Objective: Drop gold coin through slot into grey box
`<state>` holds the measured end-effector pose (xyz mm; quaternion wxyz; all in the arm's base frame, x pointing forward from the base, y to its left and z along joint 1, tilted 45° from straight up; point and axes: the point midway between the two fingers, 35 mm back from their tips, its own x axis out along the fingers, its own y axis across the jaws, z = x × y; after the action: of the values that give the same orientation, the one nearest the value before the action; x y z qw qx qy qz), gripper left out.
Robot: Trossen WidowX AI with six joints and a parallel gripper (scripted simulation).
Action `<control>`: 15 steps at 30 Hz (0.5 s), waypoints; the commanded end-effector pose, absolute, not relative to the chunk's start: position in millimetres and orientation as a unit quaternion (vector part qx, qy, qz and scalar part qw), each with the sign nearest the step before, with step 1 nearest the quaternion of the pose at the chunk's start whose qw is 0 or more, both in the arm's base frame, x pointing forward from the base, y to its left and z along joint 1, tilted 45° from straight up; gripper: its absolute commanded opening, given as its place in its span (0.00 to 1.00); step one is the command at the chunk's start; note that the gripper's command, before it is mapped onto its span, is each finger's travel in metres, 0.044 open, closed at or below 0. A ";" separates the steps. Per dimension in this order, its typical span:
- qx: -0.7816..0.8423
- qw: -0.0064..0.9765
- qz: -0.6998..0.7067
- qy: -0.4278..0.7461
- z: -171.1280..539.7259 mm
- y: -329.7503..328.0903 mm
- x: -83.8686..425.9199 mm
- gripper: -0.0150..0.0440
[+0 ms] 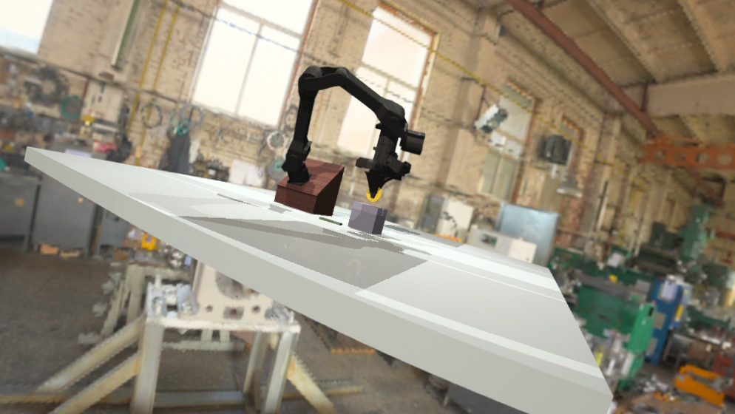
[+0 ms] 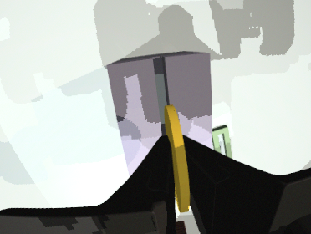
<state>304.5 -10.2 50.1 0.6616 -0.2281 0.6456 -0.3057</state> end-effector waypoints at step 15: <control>-0.232 0.659 -0.305 0.647 43.3 -17.3 303.3 0.25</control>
<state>304.5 -15.2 44.8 0.6615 -0.2281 0.6455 -0.3061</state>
